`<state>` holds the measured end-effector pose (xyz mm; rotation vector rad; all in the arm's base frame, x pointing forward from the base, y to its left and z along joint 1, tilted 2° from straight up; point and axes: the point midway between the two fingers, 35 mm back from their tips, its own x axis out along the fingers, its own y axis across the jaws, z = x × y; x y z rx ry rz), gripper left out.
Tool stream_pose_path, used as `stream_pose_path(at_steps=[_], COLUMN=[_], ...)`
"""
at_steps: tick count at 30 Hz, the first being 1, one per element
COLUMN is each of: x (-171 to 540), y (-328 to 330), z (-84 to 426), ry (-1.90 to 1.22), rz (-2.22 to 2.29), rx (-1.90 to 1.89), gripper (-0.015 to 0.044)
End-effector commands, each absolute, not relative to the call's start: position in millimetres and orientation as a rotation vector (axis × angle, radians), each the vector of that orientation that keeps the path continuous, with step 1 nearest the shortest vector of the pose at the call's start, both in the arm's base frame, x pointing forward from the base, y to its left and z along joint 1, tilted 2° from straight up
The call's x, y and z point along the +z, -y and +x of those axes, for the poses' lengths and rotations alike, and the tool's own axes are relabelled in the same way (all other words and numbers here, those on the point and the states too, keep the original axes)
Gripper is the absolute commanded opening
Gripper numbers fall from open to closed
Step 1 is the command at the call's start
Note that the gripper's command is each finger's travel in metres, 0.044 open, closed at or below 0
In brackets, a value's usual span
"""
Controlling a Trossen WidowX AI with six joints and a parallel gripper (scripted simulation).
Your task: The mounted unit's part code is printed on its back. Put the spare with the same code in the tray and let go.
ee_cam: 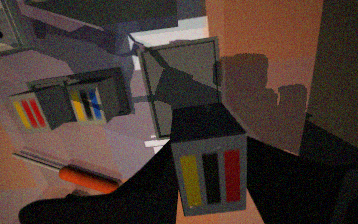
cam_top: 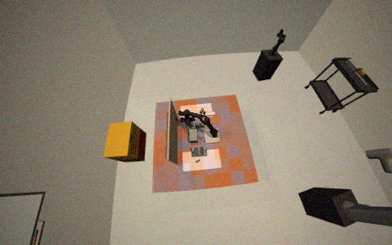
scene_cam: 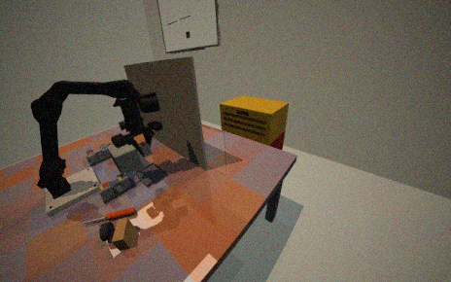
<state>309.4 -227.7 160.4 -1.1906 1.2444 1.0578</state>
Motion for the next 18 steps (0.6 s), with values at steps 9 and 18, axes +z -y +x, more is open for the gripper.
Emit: stream_pose_path(at_steps=[9, 18], x=[150, 144], y=[227, 227], z=[310, 311], ry=[-1.239, -1.239], rz=[-1.187, -1.187], rx=[1.066, 1.066], gripper=[0.0000, 0.0000])
